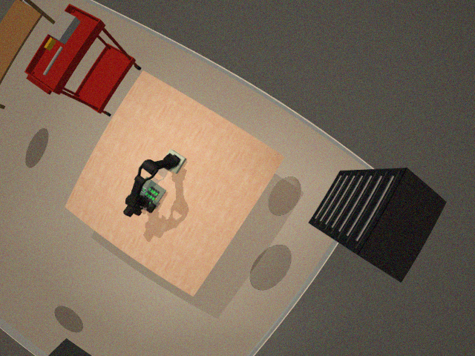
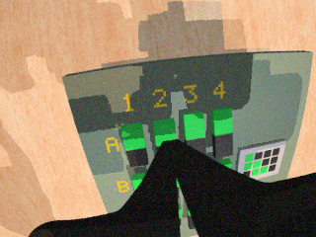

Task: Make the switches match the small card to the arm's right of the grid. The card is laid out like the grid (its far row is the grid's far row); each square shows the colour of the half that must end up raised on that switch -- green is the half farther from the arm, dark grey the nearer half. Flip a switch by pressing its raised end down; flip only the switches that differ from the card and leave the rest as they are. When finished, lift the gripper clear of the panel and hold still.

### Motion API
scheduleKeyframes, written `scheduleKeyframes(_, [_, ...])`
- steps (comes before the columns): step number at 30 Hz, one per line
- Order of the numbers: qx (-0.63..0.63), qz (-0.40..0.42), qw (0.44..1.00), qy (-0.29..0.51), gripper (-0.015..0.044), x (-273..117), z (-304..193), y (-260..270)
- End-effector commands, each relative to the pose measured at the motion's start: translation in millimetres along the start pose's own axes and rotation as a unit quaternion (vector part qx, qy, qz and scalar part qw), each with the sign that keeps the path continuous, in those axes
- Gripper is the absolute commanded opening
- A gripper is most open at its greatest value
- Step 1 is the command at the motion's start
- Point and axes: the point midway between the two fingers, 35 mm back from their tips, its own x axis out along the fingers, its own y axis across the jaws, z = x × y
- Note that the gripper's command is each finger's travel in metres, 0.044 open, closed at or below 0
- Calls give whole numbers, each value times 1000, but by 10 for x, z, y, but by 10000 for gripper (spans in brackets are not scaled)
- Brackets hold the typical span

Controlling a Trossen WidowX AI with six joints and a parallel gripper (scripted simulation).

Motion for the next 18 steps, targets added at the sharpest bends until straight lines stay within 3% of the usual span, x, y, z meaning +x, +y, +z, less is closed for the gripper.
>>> scheduleKeyframes(1, [-2,2,1000,0,0,53,1,5])
scheduleKeyframes(18, [-2,2,1000,0,0,143,4,6])
